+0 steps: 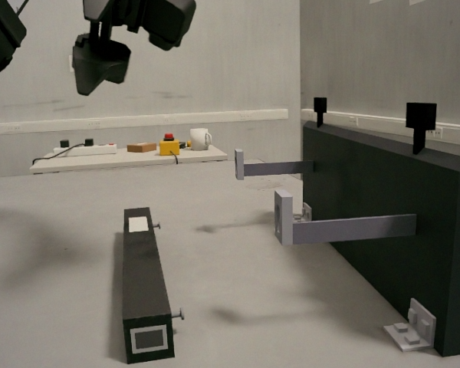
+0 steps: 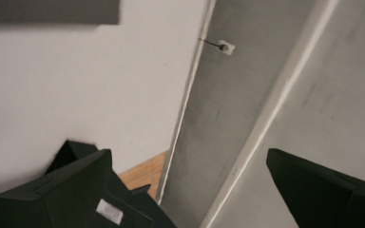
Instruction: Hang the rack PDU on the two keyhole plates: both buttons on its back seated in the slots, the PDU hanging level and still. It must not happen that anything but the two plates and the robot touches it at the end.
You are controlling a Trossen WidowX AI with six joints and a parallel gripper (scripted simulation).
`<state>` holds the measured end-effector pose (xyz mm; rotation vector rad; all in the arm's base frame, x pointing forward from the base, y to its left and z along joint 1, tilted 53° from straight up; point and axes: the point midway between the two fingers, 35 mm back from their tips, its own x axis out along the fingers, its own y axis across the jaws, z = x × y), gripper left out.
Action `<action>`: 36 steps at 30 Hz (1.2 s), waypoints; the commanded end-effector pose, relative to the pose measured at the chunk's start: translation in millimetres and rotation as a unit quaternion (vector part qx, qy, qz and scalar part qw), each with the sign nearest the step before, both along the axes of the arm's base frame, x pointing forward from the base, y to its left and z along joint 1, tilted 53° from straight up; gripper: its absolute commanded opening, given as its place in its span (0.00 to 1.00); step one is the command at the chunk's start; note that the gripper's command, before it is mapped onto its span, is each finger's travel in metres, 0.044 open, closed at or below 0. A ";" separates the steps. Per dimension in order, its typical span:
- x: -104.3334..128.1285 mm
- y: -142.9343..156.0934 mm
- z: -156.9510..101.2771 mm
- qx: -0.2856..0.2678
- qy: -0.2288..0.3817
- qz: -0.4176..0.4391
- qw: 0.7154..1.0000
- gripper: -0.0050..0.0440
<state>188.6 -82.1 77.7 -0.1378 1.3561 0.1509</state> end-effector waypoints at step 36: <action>-8.3 43.8 66.3 0.112 -0.300 0.591 0.741 1.00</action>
